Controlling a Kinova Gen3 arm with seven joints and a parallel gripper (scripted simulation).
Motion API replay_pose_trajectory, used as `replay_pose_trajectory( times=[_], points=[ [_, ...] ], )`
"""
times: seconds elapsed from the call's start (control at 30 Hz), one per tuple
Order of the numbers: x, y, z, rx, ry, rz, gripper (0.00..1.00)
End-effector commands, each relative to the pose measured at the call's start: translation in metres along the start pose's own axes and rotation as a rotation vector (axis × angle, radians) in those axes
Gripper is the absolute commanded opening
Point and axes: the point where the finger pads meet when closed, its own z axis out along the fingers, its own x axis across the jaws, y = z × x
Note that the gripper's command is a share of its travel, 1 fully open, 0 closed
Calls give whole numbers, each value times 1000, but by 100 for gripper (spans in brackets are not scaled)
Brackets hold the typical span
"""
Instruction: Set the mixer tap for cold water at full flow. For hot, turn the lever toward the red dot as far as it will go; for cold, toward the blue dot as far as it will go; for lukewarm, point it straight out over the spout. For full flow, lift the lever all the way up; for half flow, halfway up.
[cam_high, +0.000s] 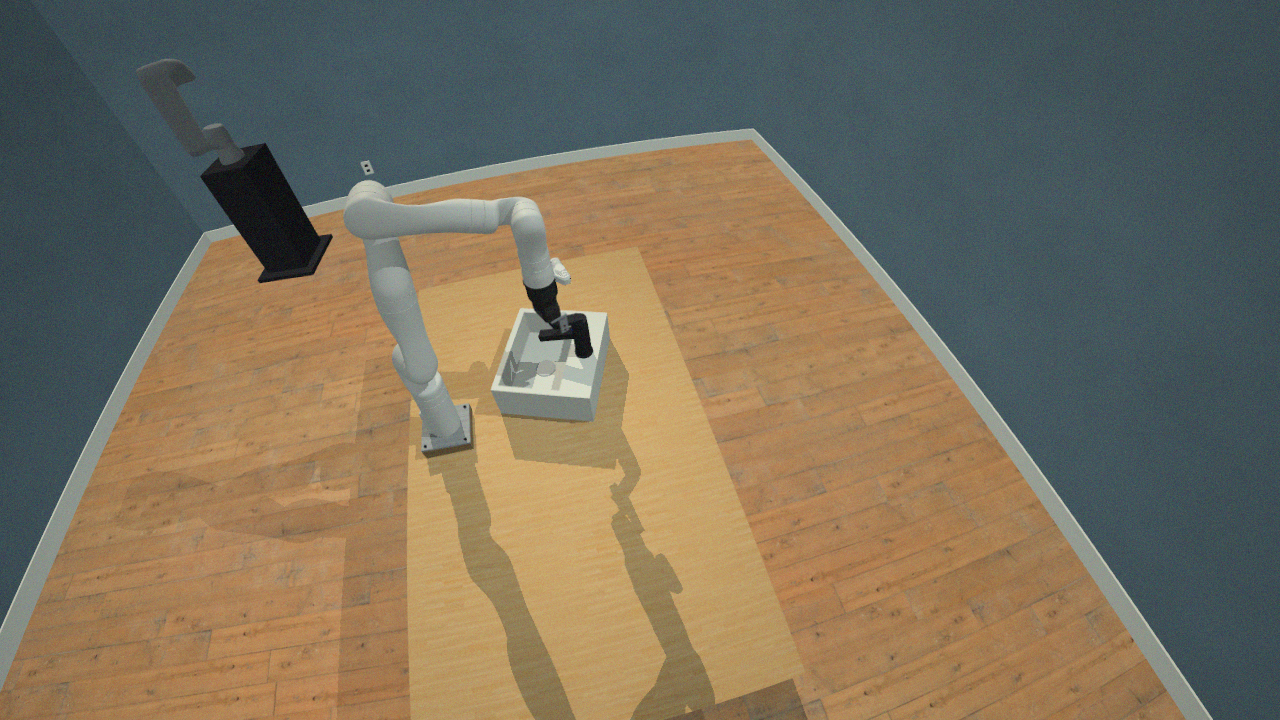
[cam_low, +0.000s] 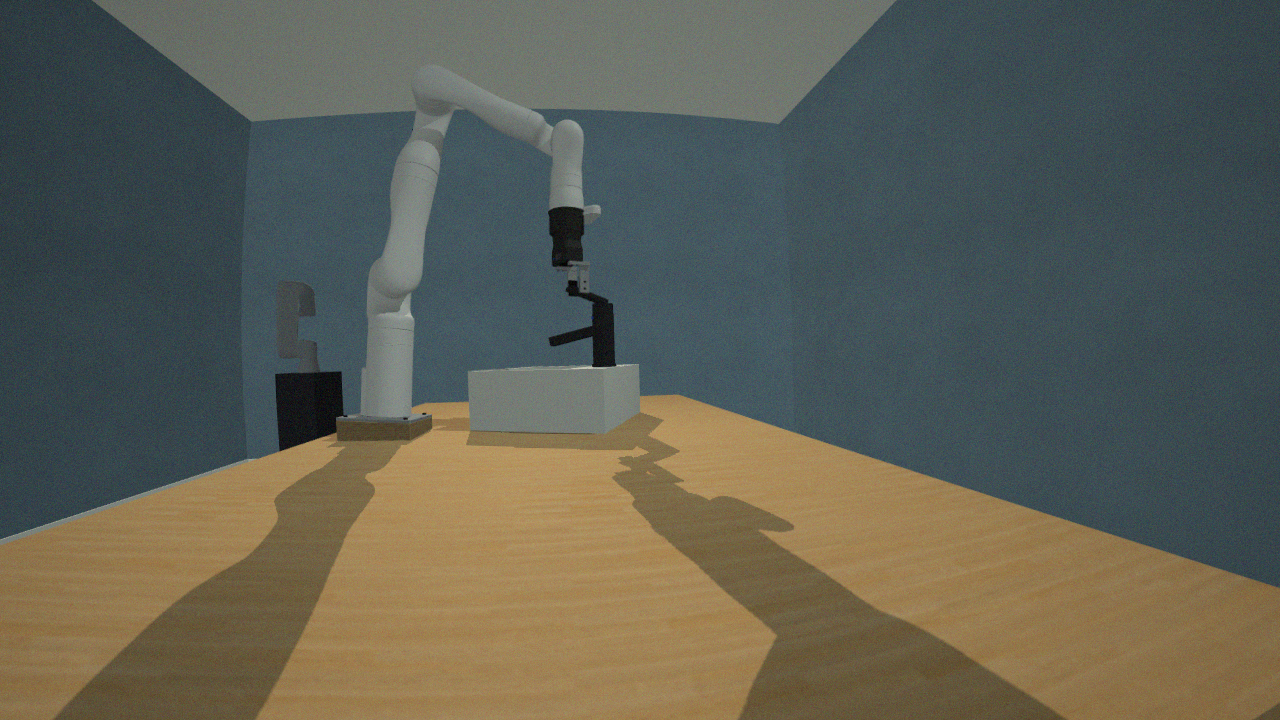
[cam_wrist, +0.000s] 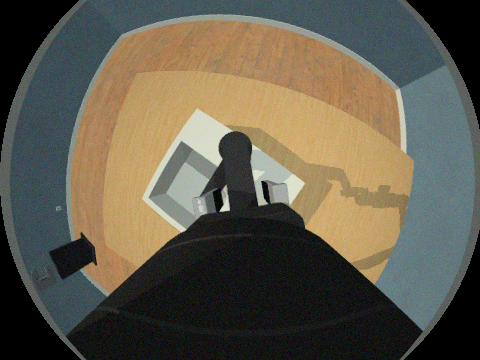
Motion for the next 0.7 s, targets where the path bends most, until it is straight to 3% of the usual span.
replay_pose_trajectory(
  times=[0.0, 0.67],
  points=[
    [0, 1, 3, -2, 0, 1, 100],
    [0, 1, 11, -2, 0, 1, 100]
  ],
)
